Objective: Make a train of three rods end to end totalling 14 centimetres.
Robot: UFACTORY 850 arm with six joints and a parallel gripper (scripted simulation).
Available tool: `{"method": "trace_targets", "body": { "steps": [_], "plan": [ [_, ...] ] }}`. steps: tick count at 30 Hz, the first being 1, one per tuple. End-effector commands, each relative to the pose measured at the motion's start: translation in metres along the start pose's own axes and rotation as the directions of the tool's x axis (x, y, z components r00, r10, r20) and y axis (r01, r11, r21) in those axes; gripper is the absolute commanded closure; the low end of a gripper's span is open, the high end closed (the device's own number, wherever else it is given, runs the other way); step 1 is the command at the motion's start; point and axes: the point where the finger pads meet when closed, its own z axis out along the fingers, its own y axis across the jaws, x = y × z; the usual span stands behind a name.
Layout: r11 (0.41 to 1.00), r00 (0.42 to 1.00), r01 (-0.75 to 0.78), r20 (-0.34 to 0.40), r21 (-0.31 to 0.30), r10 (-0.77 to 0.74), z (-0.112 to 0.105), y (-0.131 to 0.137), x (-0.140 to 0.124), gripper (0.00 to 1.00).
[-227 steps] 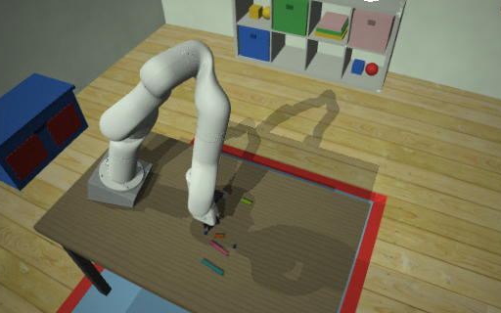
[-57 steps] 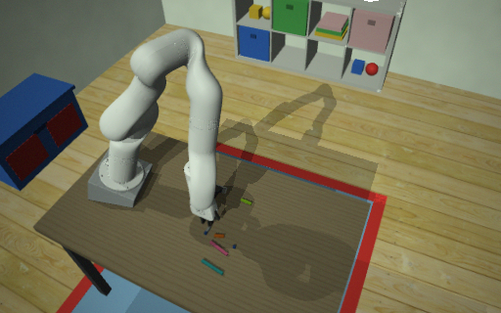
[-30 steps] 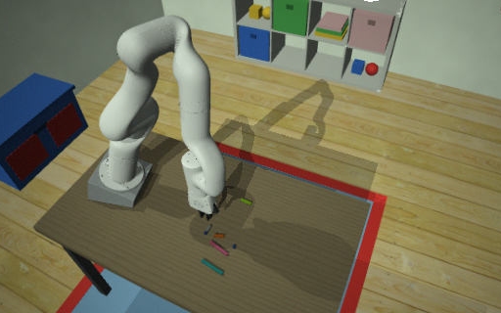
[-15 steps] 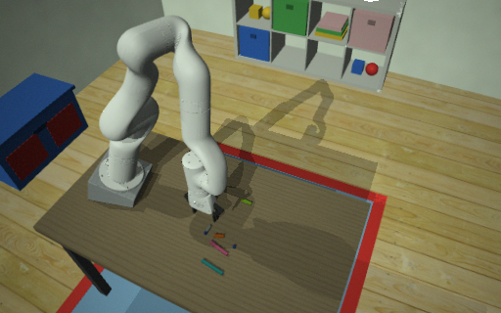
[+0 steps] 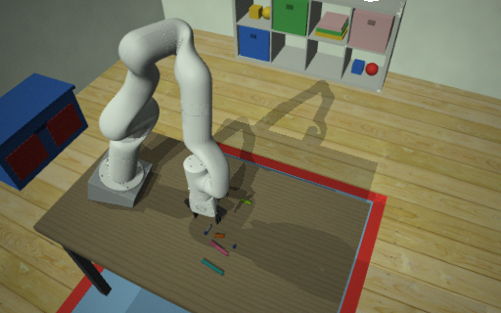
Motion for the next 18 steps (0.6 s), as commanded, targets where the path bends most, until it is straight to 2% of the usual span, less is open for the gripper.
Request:
{"method": "trace_targets", "body": {
  "steps": [1, 5, 10, 12, 13, 15, 18],
  "plan": [
    [0.986, 0.986, 0.166, -0.003, -0.01, -0.166, 0.003, 0.014, -0.015, 0.0],
    [0.937, 0.937, 0.35, -0.001, -0.014, -0.35, 0.006, 0.028, -0.034, 0.0],
    [0.829, 0.829, 0.559, 0.002, -0.016, -0.559, 0.01, 0.042, -0.059, 0.0],
    [0.829, 0.829, 0.559, 0.002, -0.016, -0.559, 0.01, 0.042, -0.059, 0.0],
    [0.761, 0.761, 0.648, 0.004, -0.015, -0.648, 0.012, 0.048, -0.071, 0.0],
    [0.721, 0.721, 0.692, 0.004, -0.014, -0.692, 0.013, 0.051, -0.078, 0.0],
    [0.62, 0.62, 0.784, 0.005, -0.011, -0.784, 0.015, 0.057, -0.093, 0.0]
  ]
}}
